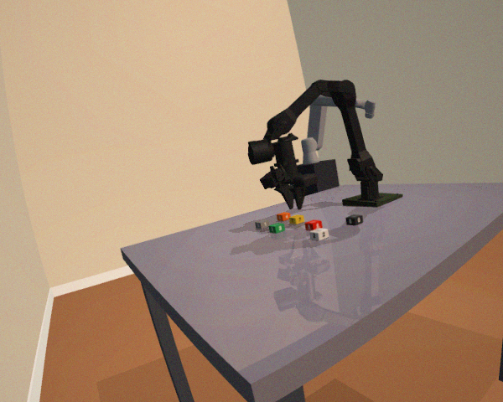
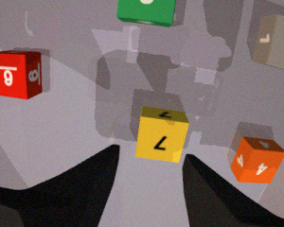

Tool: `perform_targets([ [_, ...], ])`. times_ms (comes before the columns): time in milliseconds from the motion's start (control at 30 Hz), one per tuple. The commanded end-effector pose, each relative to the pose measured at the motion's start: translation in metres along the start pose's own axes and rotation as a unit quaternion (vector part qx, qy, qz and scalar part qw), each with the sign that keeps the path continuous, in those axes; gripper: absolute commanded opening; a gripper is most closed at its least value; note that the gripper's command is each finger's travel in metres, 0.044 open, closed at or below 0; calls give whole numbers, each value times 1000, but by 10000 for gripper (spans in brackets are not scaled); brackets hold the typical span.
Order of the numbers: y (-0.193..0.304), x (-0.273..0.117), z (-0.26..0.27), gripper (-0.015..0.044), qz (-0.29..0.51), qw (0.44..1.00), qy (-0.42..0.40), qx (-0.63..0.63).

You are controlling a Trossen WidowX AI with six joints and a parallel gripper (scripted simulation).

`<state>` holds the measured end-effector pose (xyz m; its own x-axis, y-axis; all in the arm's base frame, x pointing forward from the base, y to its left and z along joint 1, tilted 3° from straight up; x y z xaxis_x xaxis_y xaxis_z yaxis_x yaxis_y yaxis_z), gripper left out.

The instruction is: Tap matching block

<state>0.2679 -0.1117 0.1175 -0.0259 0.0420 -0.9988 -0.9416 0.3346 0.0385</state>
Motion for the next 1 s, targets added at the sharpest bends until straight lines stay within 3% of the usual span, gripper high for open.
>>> perform_targets([
  [0, -2, 0, 0, 32, -11, 1000, -1, 2],
  [967, -2, 30, 0, 20, -11, 1000, -1, 2],
])
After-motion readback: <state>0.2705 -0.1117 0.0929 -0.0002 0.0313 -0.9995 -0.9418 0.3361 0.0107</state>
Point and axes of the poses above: the point midway between the two fingers, 35 mm back from their tips, its own x axis out along the fingers, its own z axis across the jaws, y = z × x, the point moved 6 cm from there along -x, back along the fingers, and after that the axes turned 12 degrees about x, right-handed, at the moved point
